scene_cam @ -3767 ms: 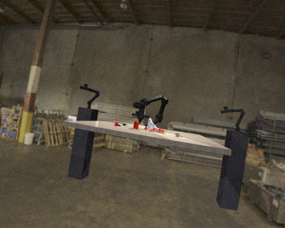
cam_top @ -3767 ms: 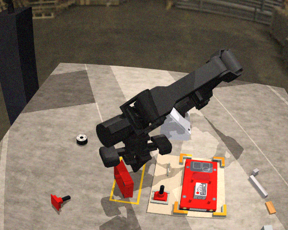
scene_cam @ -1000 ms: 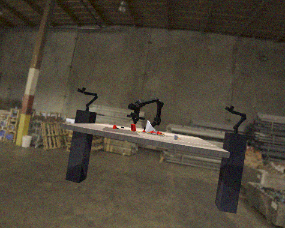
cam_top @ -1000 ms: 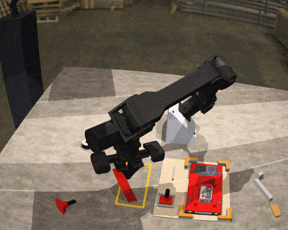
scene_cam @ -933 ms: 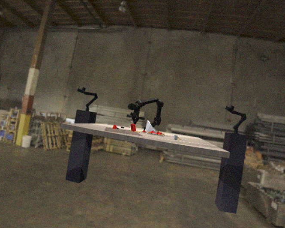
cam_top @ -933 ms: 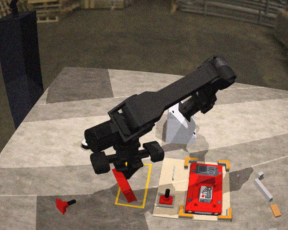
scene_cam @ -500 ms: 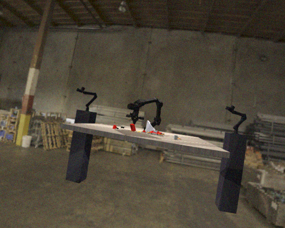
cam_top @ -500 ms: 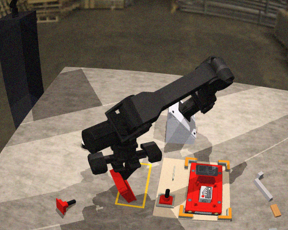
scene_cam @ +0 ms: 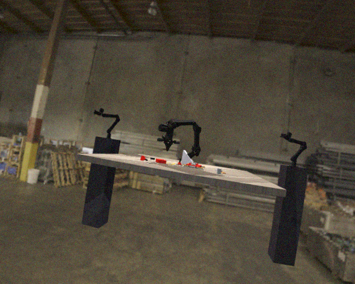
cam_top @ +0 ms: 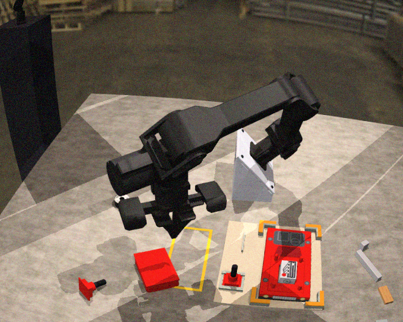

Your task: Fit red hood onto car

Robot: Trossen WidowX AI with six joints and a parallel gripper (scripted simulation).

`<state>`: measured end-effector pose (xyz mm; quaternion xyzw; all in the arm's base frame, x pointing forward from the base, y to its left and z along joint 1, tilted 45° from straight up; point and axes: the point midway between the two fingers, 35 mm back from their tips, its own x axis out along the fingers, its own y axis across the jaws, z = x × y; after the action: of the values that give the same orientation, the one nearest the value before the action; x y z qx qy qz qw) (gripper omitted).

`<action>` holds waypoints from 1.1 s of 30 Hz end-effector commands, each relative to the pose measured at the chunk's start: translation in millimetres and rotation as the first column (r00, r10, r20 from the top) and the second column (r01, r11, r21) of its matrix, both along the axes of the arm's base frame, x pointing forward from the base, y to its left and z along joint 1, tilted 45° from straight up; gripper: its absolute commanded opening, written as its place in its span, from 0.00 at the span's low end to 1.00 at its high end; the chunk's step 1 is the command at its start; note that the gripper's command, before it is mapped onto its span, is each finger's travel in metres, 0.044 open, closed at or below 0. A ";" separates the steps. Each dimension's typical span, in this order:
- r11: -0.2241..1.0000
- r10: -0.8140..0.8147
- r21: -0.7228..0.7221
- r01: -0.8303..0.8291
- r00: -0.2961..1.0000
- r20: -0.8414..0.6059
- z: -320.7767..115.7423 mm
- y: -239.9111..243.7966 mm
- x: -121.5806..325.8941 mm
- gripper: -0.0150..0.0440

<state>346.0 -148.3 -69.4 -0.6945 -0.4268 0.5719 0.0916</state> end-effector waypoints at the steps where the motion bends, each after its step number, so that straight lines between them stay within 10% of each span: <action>1: 1.000 -0.003 -0.008 0.003 1.000 0.005 23.9 -23.5 -1.3 0.25; 24: 1.000 -0.017 -0.009 0.018 1.000 0.012 20.4 -23.9 -0.5 0.25; 33: 0.922 0.379 -0.083 -0.377 0.841 0.387 9.7 -21.7 4.0 0.65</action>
<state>348.6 -172.3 -51.6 -0.7068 -0.5190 0.4780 -0.0508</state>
